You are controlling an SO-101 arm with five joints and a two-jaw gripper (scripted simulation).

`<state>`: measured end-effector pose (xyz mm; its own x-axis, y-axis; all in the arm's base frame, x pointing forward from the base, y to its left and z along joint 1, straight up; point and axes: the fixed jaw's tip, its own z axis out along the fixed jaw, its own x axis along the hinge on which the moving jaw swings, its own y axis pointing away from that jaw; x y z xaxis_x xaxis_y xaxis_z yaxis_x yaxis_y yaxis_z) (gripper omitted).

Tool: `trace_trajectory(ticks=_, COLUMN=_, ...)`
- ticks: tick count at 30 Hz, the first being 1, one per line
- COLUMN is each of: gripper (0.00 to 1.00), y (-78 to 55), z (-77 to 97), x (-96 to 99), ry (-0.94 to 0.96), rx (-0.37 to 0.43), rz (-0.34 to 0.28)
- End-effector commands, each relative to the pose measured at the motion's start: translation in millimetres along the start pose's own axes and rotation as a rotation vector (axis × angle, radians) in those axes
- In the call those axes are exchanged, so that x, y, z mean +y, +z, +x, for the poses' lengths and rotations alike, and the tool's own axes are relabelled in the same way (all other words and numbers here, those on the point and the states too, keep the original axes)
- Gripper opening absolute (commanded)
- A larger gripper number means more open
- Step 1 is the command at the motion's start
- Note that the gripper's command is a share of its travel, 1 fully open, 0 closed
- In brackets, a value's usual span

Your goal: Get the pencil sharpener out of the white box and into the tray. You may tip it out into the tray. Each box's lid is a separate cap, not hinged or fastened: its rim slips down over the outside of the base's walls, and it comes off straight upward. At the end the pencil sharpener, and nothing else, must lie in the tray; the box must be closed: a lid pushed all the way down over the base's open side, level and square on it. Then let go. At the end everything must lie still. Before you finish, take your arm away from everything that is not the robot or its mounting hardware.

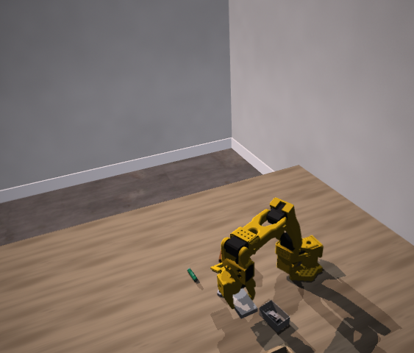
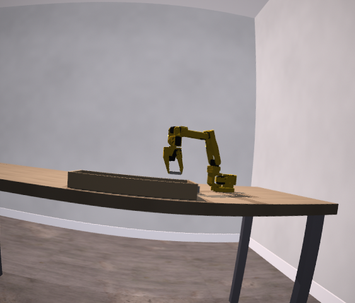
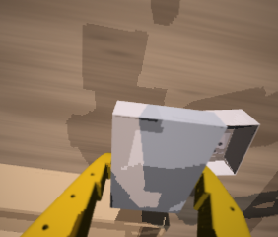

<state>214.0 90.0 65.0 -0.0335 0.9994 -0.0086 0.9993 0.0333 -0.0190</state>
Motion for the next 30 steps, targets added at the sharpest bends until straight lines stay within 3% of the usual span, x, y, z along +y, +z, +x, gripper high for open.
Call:
trace_trajectory(ticks=1, gripper=0.23, y=-2.8, z=-0.5, x=4.8, ry=0.002, rx=0.014, rz=-0.034)
trace_trajectory(ticks=30, gripper=0.23, y=38.7, z=0.2, x=6.5, ry=0.002, rx=0.010, rz=-0.022)
